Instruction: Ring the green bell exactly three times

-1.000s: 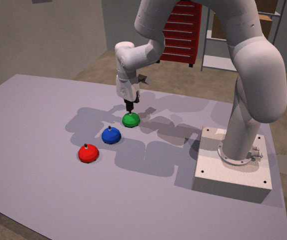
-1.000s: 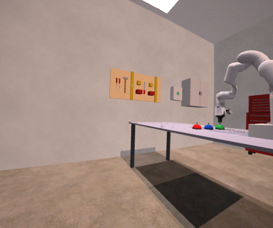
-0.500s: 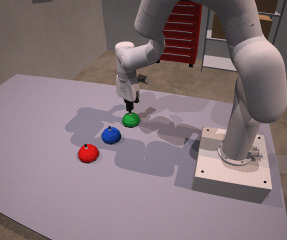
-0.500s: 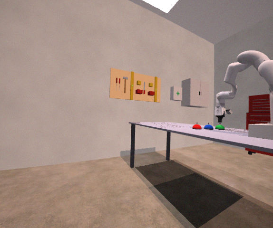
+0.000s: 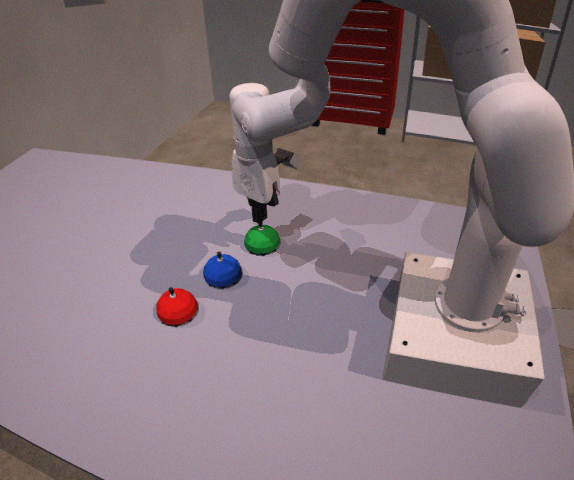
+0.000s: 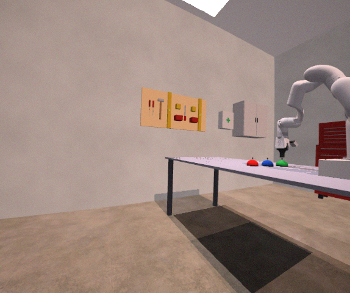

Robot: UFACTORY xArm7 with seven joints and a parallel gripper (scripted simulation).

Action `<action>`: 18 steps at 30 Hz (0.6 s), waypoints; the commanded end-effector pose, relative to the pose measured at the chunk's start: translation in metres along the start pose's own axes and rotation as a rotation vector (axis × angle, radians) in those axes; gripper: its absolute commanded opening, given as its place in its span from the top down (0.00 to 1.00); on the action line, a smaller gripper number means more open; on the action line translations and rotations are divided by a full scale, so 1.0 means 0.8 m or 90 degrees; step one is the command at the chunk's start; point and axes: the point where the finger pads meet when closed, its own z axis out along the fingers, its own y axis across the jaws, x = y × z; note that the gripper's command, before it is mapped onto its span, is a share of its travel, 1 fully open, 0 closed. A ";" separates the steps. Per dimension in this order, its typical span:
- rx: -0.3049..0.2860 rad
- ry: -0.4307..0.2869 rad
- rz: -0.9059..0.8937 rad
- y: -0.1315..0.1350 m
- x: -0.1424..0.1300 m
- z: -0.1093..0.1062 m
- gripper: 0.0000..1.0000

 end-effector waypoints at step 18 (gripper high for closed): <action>0.003 0.000 0.000 -0.002 0.000 0.011 1.00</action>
